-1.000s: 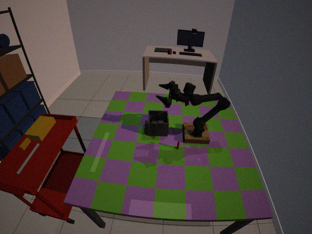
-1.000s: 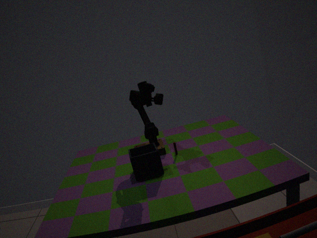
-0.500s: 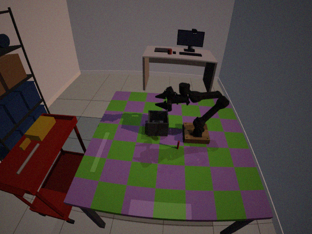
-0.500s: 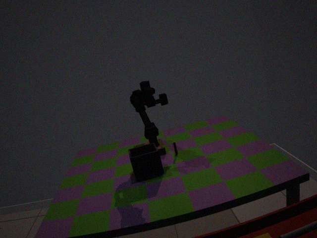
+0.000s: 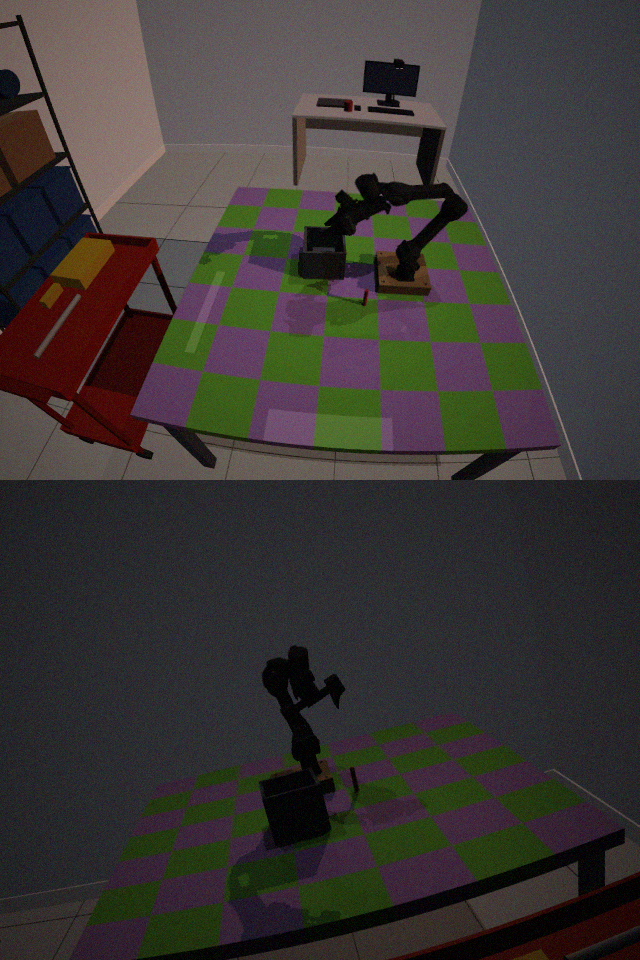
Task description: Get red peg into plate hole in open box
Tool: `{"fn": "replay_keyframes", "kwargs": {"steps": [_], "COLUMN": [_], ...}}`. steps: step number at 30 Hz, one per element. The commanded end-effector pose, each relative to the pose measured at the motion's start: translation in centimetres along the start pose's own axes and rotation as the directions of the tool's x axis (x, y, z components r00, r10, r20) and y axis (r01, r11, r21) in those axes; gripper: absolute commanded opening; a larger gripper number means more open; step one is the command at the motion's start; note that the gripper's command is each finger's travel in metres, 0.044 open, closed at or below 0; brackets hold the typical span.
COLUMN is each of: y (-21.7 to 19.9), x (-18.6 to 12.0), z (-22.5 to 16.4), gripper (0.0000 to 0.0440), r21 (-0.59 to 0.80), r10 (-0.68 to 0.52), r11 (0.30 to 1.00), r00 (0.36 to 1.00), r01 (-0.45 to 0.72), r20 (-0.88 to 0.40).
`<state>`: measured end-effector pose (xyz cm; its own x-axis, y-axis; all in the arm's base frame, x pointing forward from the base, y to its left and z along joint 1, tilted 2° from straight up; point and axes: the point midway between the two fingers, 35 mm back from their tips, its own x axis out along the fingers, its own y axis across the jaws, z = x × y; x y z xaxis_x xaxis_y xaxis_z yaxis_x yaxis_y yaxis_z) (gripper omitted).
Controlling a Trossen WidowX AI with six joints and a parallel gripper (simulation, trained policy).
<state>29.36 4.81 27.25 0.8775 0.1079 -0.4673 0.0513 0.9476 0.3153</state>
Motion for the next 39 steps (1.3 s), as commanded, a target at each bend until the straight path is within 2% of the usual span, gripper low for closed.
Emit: {"fn": "replay_keyframes", "kwargs": {"steps": [1,11,21,30,39], "y": [0.0,-0.3,-0.3,0.3,0.7], "x": [0.0,-0.3,-1.3,-2.4,-3.2], "z": [-1.4,-6.1,-10.7,-14.4,-17.3], "gripper": [0.0440,0.0440,0.0440,0.0440,0.0440], "r21": [0.085,0.285,0.413,0.438,0.398], "r10": [-0.003,-0.022,-0.034,-0.046,-0.084], "r11": [0.996,0.950,0.847,0.722,0.591], "r00": [0.996,0.935,0.810,0.669,0.544], "r01": [0.011,0.130,0.334,0.536,0.702], "r20": [-0.093,-0.354,-0.585,-0.742,-0.835]}}
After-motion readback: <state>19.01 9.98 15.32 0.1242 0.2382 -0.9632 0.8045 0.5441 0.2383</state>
